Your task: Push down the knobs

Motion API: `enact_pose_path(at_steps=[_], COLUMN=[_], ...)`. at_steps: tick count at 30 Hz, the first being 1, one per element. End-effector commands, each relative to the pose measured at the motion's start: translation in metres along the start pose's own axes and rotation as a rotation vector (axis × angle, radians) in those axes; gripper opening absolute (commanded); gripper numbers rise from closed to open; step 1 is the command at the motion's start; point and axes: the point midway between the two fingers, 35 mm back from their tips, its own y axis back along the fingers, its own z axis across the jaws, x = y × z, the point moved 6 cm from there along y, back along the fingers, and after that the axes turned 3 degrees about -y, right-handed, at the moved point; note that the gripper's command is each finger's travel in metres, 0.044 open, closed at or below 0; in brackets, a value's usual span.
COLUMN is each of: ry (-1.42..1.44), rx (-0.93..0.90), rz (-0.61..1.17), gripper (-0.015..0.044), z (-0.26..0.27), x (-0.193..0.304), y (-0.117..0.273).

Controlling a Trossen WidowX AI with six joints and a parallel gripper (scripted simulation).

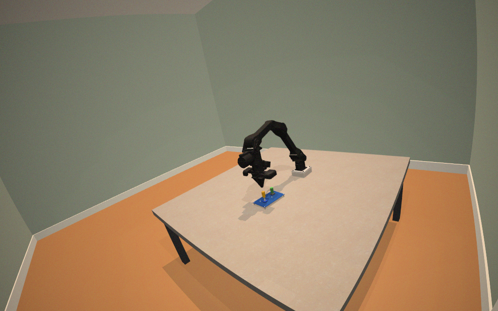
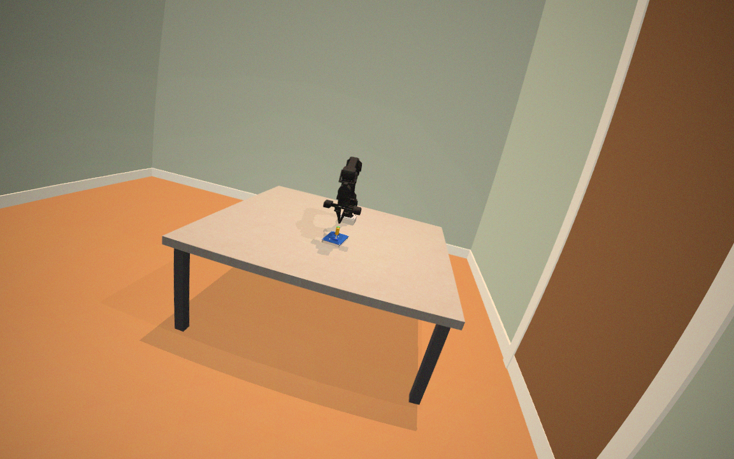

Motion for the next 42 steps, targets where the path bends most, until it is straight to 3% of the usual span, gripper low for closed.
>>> enact_pose_path(at_steps=[1, 42], ry=[0.005, 0.003], rx=[-0.006, -0.007], rz=[0.001, 0.001], gripper=[0.0000, 0.0000], z=[0.001, 0.001], x=[0.000, 0.000], y=[-0.003, -0.027])
